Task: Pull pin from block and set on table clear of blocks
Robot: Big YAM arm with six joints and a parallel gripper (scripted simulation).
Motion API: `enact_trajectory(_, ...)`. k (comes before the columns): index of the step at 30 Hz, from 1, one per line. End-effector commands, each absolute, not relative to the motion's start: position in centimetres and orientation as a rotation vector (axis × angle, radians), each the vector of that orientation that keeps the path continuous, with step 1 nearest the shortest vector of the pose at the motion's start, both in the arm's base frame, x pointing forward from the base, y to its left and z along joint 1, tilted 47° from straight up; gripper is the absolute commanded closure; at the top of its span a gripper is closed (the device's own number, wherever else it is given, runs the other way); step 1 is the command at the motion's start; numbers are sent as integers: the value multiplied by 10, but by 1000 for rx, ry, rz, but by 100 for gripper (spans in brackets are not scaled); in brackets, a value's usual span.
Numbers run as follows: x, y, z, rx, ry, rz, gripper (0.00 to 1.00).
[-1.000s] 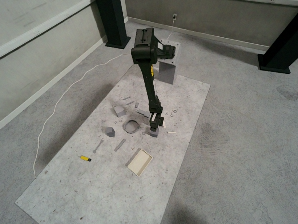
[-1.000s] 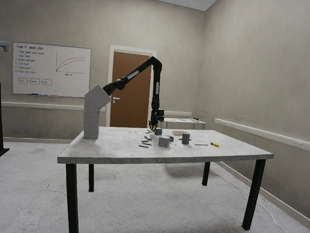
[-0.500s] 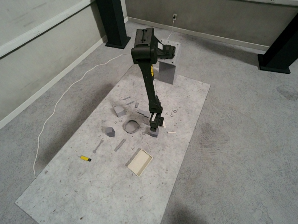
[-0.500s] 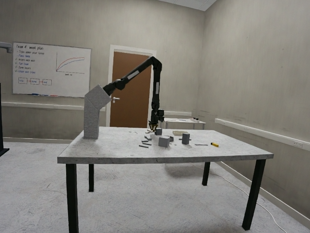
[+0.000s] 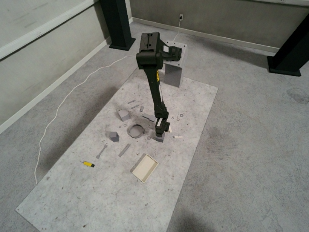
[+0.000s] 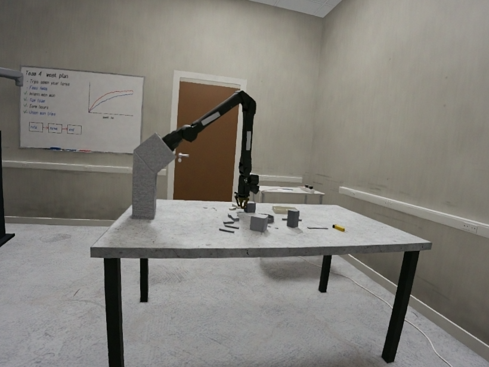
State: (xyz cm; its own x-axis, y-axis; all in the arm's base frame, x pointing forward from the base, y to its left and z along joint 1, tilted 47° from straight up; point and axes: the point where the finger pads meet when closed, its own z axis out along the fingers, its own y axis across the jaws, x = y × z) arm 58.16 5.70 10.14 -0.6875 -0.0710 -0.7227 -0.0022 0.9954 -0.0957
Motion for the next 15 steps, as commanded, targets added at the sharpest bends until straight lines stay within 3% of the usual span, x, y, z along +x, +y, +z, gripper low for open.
enact_trajectory(1, 588, 52, 101, -54, 2321, -118, 49)
enact_trajectory(15, 589, 51, 98, -54, 2323, -118, 49)
